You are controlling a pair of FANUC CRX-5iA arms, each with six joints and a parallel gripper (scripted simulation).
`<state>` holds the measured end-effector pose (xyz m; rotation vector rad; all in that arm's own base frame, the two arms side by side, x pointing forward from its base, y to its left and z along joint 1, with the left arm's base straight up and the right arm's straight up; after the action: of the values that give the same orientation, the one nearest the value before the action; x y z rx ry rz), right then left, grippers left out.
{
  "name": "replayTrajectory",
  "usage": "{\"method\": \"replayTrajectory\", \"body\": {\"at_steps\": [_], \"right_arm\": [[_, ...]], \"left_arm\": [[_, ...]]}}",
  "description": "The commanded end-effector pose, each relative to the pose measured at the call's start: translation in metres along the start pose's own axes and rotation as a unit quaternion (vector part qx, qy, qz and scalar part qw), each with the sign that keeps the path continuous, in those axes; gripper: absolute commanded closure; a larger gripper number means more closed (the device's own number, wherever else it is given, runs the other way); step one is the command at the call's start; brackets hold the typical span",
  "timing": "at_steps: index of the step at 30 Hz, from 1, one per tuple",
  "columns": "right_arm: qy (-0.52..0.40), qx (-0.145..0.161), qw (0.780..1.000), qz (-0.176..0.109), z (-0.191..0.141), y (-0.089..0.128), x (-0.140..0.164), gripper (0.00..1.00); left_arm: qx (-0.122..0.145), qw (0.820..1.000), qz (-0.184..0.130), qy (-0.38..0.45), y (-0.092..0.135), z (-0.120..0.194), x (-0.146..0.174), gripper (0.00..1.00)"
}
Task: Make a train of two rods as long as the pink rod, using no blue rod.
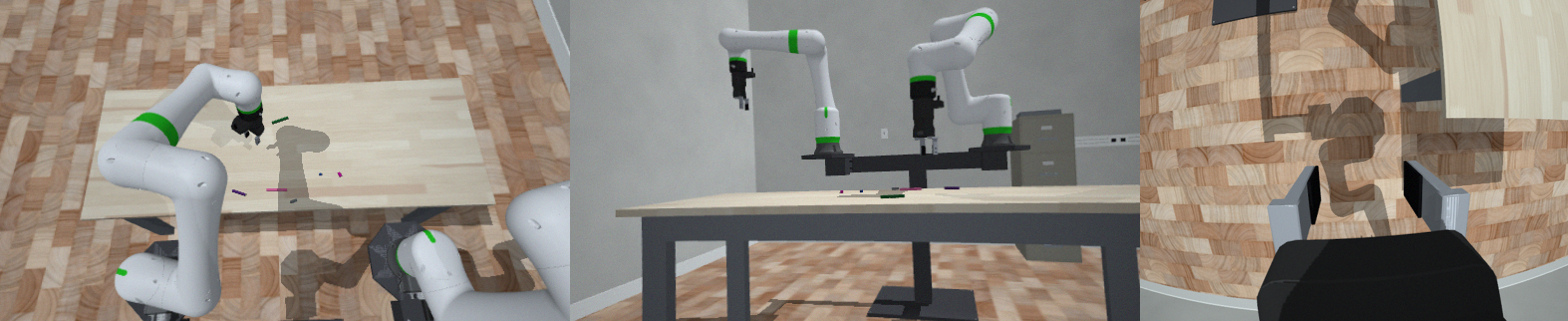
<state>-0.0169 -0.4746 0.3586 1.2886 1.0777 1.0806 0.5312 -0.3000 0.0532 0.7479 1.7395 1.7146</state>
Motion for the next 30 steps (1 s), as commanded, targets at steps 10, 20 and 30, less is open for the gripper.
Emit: {"method": "replayTrajectory", "body": {"at_steps": [10,20,30], "right_arm": [[0.000,0.000,1.000,-0.001,0.000,0.001,0.000,0.00],[0.000,0.000,1.000,-0.001,0.000,0.001,0.000,0.00],[0.000,0.000,1.000,-0.001,0.000,0.001,0.000,0.00]], "left_arm": [[-0.005,0.979,0.007,0.206,0.004,0.011,-0.047,0.00],[-0.006,0.943,0.006,0.333,0.004,0.018,-0.075,0.00],[-0.007,0.889,0.005,0.457,0.004,0.026,-0.104,0.00]]}}
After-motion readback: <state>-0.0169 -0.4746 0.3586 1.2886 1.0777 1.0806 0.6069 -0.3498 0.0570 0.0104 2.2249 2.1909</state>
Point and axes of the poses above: on each arm, the point where the finger pads meet when closed, its own y axis back along the fingers, its own z axis across the jaws, x = y × z, the point moved 7 cm from there along y, back along the fingers, and after that the axes turned 8 degrees about -y, right-handed, at the moved point
